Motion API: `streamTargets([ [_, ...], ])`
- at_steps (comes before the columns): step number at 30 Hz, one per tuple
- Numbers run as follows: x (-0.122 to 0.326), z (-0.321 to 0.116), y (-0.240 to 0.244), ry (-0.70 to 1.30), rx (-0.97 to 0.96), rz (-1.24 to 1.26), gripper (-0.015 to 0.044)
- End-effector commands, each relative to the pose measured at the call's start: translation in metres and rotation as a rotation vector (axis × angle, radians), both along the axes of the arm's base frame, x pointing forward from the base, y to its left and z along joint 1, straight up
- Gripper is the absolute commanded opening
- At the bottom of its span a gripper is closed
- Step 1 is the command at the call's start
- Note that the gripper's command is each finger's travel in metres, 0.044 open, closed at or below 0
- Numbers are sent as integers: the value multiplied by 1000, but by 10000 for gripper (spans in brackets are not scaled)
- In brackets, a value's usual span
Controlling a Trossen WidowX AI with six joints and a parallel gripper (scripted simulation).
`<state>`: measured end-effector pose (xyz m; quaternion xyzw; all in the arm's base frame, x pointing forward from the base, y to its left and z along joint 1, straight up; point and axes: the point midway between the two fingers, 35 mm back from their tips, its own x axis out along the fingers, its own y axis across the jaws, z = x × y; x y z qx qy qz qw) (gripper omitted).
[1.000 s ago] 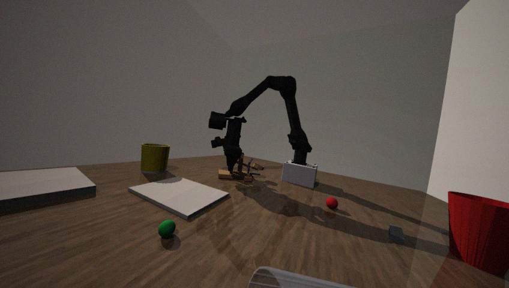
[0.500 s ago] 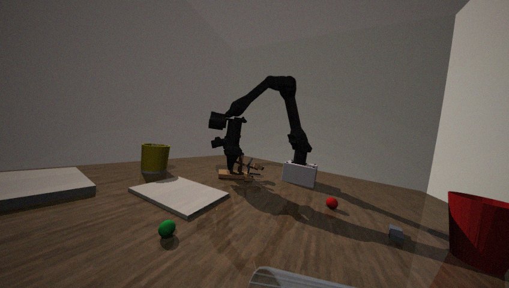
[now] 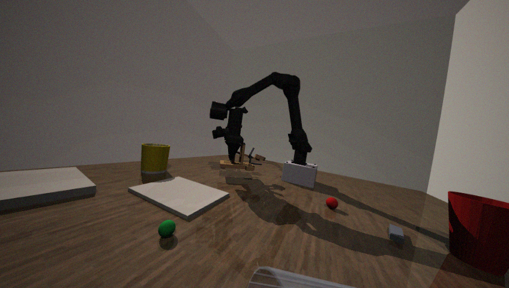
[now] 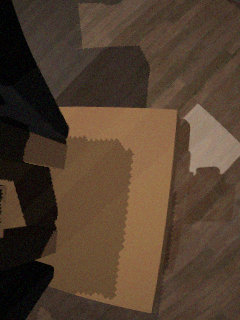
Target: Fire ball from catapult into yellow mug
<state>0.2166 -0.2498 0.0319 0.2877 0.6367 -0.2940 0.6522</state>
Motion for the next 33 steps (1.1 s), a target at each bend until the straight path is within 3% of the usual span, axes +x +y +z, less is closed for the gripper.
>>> streamTargets([
  [1, 0, 6, -1, -4, -6, -3, 0],
  [33, 2, -38, -2, -5, -6, -1, 0],
])
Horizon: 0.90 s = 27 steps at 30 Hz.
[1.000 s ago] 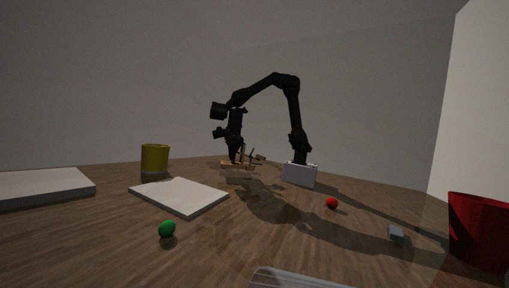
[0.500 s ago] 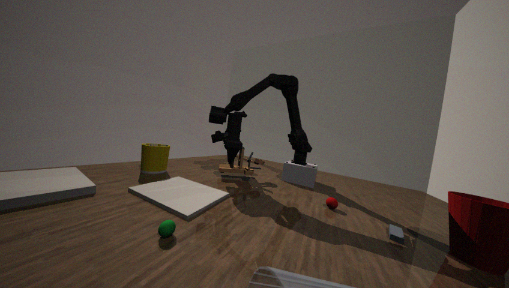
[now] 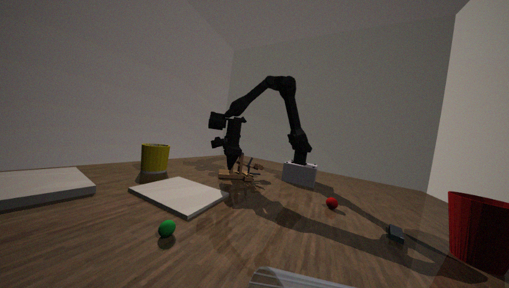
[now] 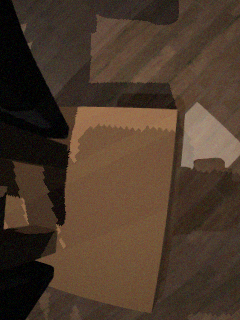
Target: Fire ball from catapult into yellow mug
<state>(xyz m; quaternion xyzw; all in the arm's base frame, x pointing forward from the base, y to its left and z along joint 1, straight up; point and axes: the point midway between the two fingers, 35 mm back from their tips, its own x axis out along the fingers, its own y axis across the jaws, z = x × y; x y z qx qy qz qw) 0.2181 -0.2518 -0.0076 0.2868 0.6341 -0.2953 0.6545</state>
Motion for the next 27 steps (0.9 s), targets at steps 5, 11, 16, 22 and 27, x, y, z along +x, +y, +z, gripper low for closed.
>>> streamTargets([
  [5, 0, 1, 0, 0, 0, 0, 0],
  [11, 0, 1, 0, 0, 0, 0, 157],
  [16, 0, 1, 0, 0, 0, 0, 289],
  [22, 2, 24, -2, 0, 0, 0, 440],
  [27, -1, 98, 2, 1, 1, 0, 440],
])
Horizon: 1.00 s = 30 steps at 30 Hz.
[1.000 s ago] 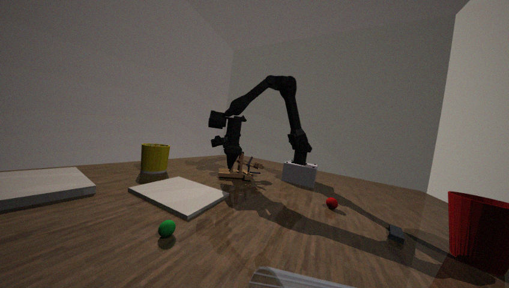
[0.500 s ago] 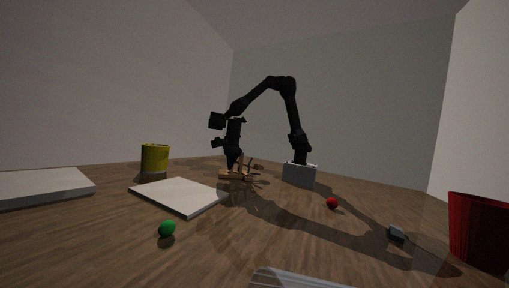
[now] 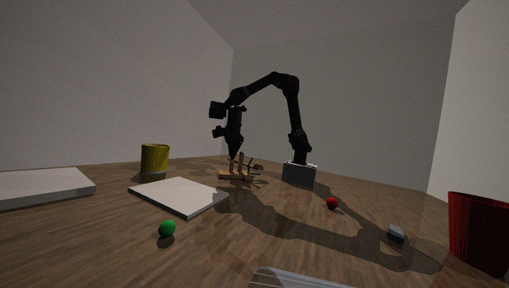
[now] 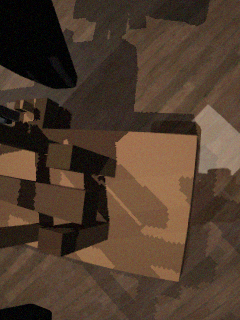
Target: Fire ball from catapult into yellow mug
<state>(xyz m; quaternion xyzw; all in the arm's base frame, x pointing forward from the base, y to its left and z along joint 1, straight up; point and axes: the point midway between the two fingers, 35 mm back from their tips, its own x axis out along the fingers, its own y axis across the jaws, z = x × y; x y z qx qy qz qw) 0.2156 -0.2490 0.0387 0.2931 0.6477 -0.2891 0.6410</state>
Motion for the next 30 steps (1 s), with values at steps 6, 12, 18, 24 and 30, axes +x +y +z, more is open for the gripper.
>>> streamTargets([
  [6, 3, 42, -4, -32, -37, 0, 440],
  [12, 0, 47, 0, -24, -29, -5, 440],
  [18, 1, 3, -1, -24, -29, -5, 440],
  [24, 1, 1, -1, -24, -29, -5, 440],
  [30, 1, -8, -2, -24, -29, -5, 440],
])
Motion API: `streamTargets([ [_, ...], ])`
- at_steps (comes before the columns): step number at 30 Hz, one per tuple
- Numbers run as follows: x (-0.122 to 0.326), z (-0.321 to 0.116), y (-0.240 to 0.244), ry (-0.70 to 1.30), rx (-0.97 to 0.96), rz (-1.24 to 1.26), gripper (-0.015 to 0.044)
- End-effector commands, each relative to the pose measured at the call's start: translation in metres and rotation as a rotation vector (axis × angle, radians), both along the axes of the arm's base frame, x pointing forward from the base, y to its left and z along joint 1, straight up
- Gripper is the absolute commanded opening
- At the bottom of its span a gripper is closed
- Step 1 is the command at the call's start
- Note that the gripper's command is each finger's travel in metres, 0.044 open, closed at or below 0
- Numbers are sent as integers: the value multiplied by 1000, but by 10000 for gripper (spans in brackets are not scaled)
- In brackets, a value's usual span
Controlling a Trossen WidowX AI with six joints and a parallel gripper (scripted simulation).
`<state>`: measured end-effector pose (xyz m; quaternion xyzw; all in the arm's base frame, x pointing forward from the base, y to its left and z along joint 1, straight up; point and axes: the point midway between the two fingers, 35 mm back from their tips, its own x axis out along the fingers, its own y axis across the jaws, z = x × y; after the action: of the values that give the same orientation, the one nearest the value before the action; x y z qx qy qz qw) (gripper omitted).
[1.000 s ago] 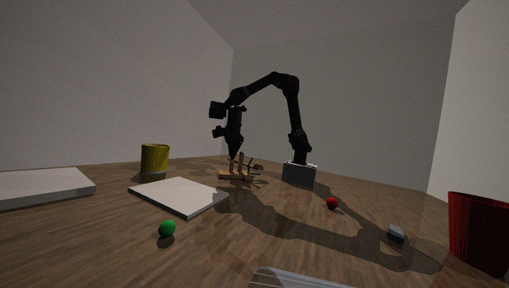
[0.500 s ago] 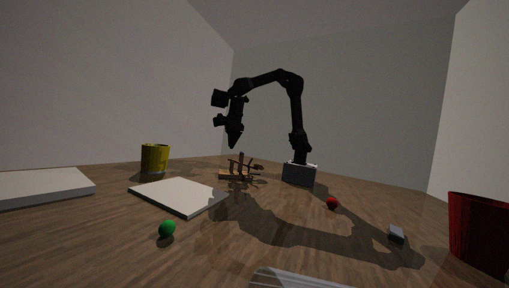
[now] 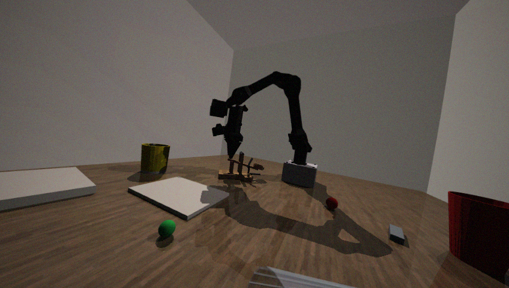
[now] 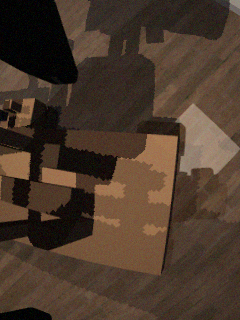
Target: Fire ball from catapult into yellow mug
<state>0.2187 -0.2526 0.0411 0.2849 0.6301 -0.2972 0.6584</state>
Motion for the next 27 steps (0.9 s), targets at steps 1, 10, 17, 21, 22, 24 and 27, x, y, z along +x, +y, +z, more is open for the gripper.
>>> streamTargets([
  [1, -2, -12, 2, 11, 12, -5, 440],
  [10, -2, -26, 2, 11, 12, -5, 440],
  [17, -2, -38, 2, 11, 12, -5, 440],
  [21, -2, -44, 2, 11, 13, -5, 440],
  [22, -2, -46, 2, 11, 13, -5, 440],
  [24, -2, -49, 3, 11, 13, -5, 440],
  [27, -2, -53, 3, 11, 13, -5, 440],
])
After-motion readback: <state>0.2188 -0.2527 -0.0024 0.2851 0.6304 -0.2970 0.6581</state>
